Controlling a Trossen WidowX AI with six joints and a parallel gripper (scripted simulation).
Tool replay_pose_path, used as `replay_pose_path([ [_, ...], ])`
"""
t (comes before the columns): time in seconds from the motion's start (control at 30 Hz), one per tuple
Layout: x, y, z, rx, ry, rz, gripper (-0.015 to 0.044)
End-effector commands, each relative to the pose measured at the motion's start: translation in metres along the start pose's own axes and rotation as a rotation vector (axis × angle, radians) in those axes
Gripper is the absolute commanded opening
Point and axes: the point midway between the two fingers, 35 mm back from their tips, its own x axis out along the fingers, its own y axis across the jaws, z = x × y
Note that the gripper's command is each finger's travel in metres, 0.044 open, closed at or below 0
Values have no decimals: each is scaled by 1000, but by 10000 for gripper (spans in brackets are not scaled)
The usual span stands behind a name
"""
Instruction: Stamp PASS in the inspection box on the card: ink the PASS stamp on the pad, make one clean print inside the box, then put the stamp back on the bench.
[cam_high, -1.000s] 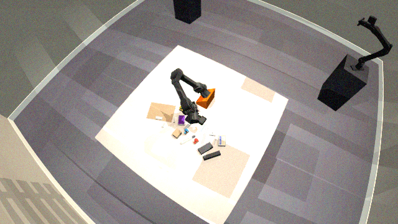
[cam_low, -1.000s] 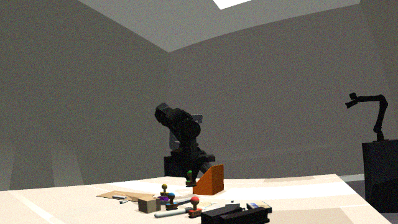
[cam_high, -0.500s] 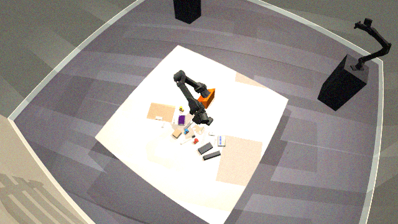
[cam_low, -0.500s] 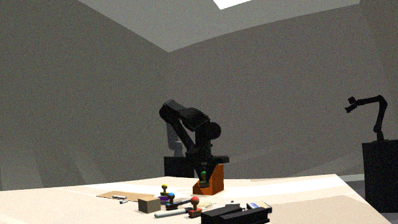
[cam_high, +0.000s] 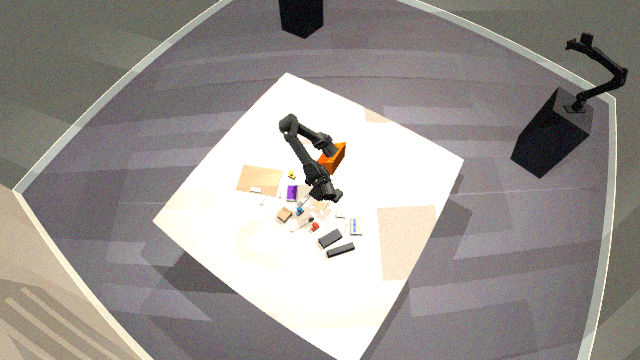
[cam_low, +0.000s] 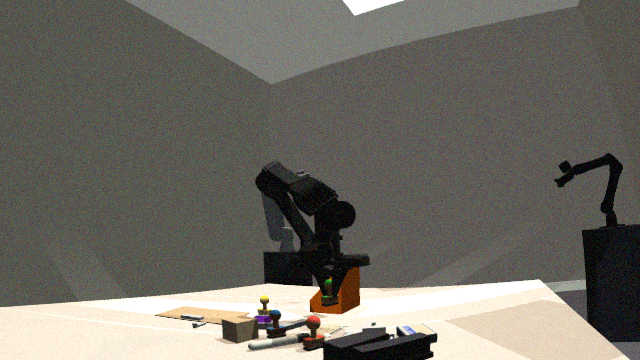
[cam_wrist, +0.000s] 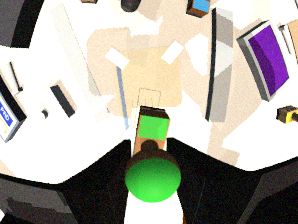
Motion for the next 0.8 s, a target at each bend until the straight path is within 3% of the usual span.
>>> replay_pose_path([
  [0.0,3,0,0,-5,-3,-2,0],
  [0.77,18,0,1,-4,-5,-1,0],
])
